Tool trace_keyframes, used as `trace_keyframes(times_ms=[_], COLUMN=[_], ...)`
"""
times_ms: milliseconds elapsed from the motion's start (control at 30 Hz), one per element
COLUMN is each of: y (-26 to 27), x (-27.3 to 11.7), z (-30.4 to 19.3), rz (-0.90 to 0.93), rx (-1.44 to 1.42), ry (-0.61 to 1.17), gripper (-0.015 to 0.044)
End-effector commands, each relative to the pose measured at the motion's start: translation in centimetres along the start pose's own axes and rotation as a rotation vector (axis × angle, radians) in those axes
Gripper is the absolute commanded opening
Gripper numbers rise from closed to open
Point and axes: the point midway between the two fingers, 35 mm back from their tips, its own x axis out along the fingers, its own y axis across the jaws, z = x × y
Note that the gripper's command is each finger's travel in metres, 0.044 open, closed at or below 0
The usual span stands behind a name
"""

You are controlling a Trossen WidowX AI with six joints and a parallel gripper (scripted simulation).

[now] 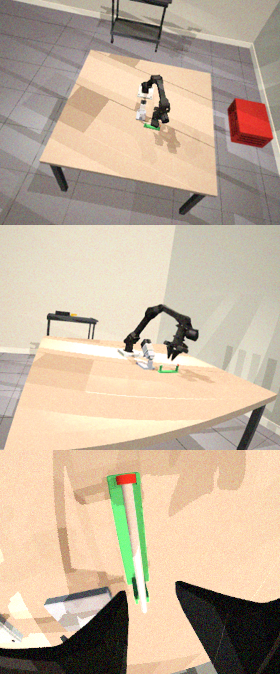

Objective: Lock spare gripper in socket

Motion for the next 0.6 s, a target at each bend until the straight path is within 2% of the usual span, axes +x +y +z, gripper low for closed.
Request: trace_keyframes(times_ms=[0, 567], y=[0.4, 0.4], x=[1.3, 3.6], z=[0.3, 1.1], rz=[0.016, 0.017], rx=[-0.007, -0.007], ry=[-0.003, -0.003], gripper=[0.0180, 0.0180])
